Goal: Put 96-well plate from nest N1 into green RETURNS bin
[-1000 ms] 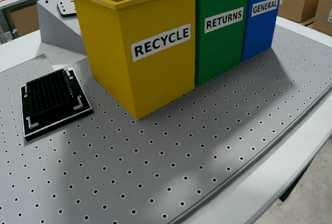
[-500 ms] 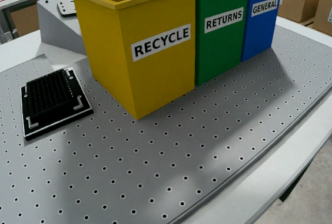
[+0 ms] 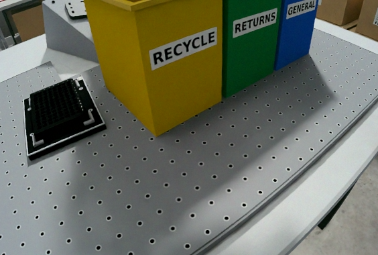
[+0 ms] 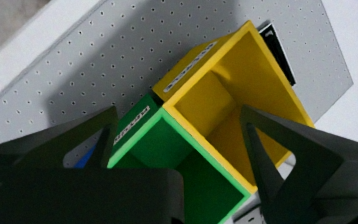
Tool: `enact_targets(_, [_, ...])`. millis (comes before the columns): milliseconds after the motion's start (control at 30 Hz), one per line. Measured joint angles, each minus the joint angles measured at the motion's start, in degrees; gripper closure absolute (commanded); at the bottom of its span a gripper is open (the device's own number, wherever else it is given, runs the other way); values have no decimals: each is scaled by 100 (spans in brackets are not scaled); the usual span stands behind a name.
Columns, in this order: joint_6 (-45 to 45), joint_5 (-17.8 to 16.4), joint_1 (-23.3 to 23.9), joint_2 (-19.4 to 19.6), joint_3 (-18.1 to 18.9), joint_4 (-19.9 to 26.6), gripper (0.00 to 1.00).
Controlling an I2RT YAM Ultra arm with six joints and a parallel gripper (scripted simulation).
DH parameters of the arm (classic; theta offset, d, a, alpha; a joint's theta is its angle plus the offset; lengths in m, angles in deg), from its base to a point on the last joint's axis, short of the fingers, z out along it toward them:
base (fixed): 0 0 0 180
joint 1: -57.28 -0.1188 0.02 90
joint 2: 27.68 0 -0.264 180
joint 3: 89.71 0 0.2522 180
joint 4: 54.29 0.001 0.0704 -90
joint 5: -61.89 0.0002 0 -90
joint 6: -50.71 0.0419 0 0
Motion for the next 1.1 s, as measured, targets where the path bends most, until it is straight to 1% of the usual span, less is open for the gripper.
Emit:
enact_targets(167, [-1049, -535, 697, -2, -24, -70, 0])
enact_targets(333, [-2055, -1054, 1217, 0, -177, -175, 0])
enact_targets(467, [-2824, -1427, 1650, 0, -179, -258, 0])
enact_targets(533, [-3108, -1572, 1759, -2, -179, -282, 0])
enact_targets(600, [-3508, -1790, 1952, 13, -177, -306, 0])
enact_targets(800, [-4780, -2413, 2841, 173, -179, -315, 0])
enact_targets(1000, [-5908, -2966, 3499, 201, -317, -330, 0])
enact_targets(1100, [-6310, -3123, 3738, 249, -297, -308, 0])
